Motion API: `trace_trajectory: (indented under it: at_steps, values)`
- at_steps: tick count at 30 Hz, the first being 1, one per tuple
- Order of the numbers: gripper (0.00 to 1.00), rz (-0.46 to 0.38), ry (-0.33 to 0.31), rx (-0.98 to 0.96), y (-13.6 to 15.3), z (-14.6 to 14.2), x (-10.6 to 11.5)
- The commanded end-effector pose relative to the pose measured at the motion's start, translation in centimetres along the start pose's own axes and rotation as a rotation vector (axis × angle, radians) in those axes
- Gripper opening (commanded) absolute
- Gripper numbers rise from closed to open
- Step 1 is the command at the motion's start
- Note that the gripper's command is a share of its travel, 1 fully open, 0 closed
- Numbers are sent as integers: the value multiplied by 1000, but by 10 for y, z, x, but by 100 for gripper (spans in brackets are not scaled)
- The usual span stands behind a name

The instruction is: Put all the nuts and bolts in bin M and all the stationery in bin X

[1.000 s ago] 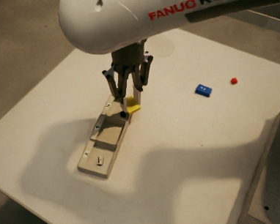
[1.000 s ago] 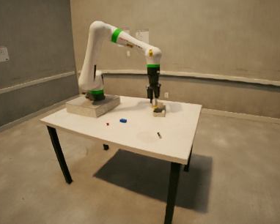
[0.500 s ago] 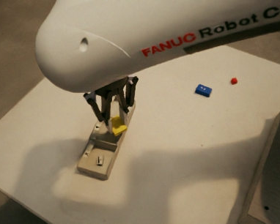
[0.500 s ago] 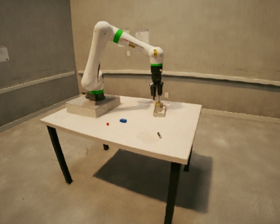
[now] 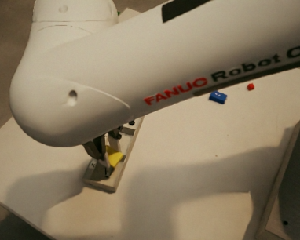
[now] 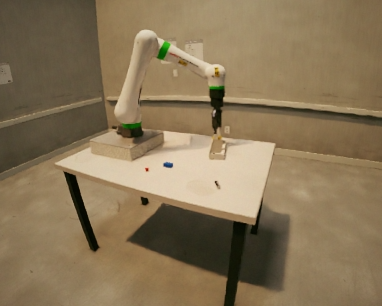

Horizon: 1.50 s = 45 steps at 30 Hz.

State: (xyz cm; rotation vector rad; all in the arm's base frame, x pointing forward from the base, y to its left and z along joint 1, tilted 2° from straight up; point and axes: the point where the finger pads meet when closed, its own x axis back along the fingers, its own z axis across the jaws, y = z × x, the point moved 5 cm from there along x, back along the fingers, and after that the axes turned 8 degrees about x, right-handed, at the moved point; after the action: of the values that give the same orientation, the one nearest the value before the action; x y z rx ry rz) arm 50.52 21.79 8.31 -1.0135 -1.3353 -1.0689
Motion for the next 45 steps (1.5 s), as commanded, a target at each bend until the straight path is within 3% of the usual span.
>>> trace_trajectory:
  at_steps: [1,4,18,37,45]
  values:
    - [29,2,4,157,2,18,0]
    - [29,4,6,257,2,21,0]
    - [29,4,6,257,2,19,0]
    - [29,4,6,257,2,19,-33]
    - [29,4,6,257,2,18,-33]
